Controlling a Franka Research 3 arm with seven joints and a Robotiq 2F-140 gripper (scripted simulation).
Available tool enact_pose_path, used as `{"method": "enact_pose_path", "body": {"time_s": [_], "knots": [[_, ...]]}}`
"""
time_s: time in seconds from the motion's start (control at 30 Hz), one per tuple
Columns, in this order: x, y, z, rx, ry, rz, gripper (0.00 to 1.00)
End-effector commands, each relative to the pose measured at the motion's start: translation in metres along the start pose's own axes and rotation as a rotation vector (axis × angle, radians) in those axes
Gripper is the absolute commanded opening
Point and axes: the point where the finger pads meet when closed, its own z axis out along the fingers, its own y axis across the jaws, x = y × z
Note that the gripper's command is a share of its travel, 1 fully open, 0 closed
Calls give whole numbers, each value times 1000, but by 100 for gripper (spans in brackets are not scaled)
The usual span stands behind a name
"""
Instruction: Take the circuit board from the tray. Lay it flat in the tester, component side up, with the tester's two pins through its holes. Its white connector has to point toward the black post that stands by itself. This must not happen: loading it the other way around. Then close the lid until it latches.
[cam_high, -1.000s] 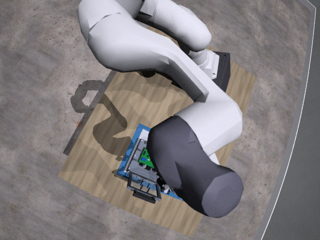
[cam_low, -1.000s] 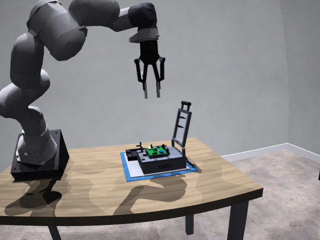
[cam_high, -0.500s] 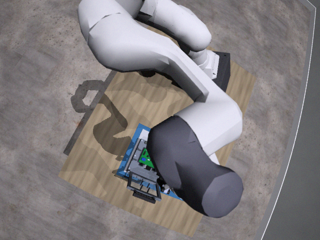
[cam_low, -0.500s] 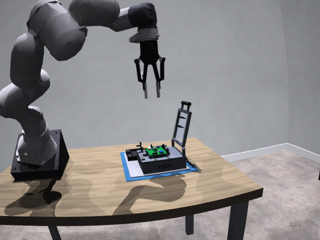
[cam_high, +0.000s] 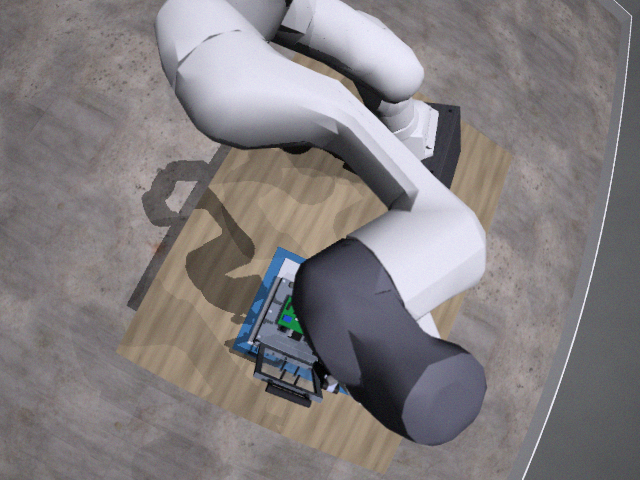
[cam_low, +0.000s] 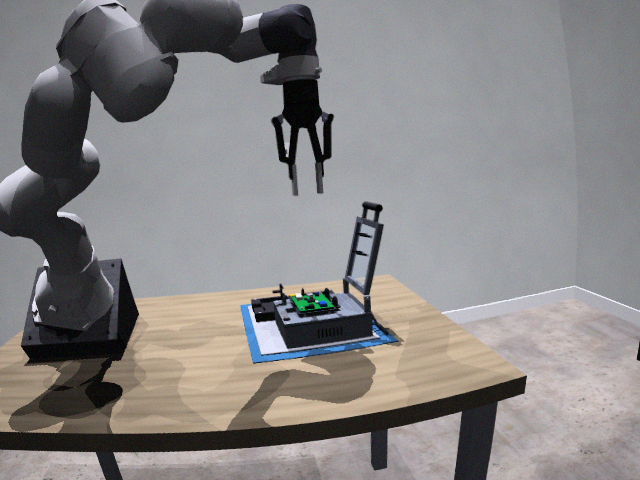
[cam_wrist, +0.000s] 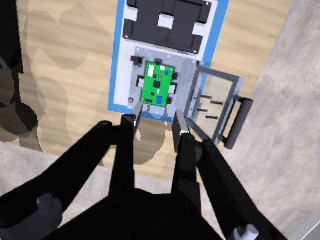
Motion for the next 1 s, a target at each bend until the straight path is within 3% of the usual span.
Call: {"method": "enact_pose_path", "body": {"time_s": [0.0, 0.17, 0.67, 0.97], "knots": [[-2, 10, 1, 3, -5, -7, 30], [-2, 24, 1, 3, -5, -7, 30], [-3, 110, 1, 3, -5, -7, 30], [-3, 132, 1, 3, -5, -7, 30]]}}
